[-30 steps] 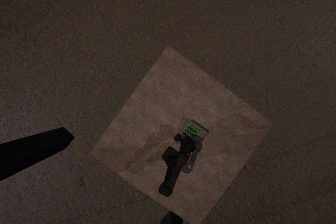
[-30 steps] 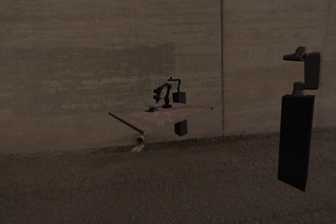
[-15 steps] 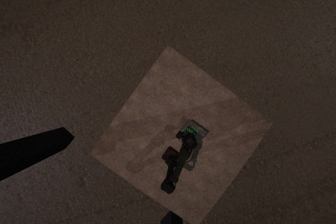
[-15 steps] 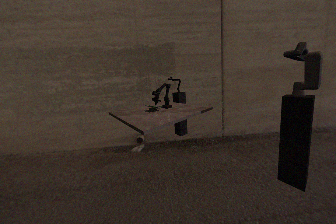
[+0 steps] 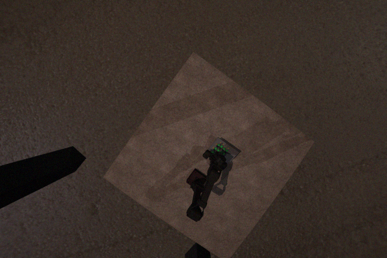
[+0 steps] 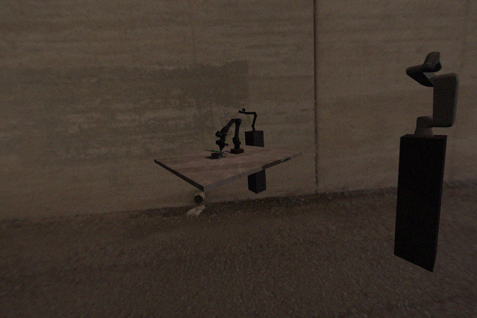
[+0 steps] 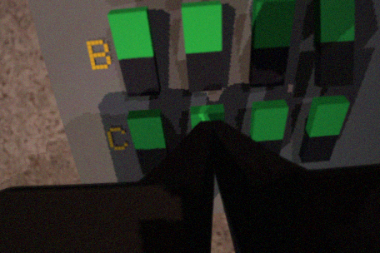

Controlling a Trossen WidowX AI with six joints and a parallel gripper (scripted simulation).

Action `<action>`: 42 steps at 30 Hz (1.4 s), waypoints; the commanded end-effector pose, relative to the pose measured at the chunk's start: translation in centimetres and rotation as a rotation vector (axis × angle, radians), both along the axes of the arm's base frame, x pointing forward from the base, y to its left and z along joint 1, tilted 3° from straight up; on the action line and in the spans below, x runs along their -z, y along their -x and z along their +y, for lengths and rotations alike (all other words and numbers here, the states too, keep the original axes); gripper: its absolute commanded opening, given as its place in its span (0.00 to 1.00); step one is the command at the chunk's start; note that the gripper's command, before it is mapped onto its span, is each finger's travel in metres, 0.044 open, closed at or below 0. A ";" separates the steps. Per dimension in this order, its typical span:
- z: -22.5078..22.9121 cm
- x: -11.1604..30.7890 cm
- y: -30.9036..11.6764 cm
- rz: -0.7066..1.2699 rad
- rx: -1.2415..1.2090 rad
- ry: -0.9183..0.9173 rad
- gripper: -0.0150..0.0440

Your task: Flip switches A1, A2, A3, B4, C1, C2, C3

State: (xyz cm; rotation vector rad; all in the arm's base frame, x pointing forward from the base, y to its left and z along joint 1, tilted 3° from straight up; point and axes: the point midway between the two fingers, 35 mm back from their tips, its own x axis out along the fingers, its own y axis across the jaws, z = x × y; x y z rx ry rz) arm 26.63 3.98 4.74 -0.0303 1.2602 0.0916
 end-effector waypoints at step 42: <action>0.1 0.5 -0.1 -0.001 -0.005 -0.003 0.25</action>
